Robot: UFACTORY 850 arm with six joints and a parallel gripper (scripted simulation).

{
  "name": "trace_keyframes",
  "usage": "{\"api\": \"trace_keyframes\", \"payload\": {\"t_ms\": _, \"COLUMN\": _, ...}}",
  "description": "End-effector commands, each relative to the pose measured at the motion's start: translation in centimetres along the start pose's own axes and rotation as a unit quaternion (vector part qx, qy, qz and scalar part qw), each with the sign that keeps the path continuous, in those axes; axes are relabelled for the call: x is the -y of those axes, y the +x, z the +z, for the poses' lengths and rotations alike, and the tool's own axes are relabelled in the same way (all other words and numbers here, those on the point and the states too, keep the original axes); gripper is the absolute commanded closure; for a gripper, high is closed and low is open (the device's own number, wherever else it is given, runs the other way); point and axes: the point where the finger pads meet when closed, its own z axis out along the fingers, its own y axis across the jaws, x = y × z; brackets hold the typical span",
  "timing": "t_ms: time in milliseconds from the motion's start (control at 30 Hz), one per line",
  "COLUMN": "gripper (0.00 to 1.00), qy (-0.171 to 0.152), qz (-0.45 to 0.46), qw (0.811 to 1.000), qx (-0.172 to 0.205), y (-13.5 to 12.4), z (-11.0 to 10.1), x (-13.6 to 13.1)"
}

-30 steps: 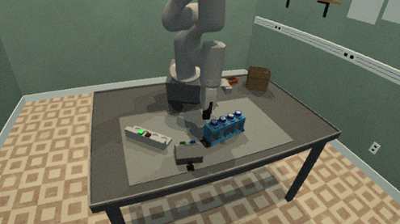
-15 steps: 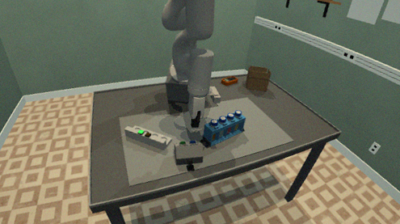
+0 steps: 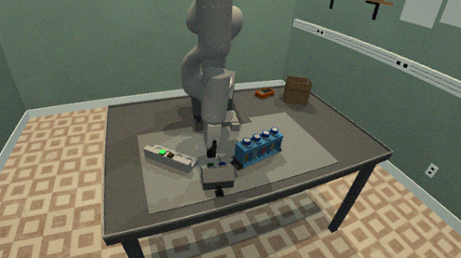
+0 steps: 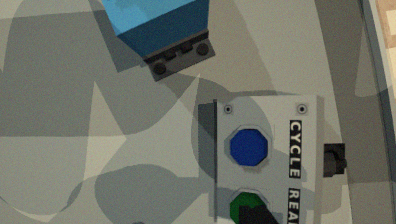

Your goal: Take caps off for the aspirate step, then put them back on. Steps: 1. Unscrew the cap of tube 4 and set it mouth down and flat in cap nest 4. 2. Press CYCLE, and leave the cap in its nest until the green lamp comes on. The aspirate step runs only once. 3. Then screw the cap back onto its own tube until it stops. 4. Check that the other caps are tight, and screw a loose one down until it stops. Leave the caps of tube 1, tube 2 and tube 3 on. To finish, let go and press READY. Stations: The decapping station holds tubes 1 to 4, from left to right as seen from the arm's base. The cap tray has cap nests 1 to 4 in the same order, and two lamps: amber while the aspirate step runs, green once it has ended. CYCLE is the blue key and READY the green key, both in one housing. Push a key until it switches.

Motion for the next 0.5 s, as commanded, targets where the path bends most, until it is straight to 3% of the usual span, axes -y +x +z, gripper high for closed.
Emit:
{"api": "trace_keyframes", "payload": {"t_ms": 0, "gripper": 1.0, "qy": -0.012, "qz": 0.0, "qw": 1.0, "qx": -0.009, "y": -0.3, "z": 0.2, "x": -0.3}}
{"api": "trace_keyframes", "payload": {"t_ms": 467, "gripper": 1.0, "qy": -0.012, "qz": 0.0, "qw": 1.0, "qx": -0.009, "y": -0.2, "z": 2.0, "x": -0.3}}
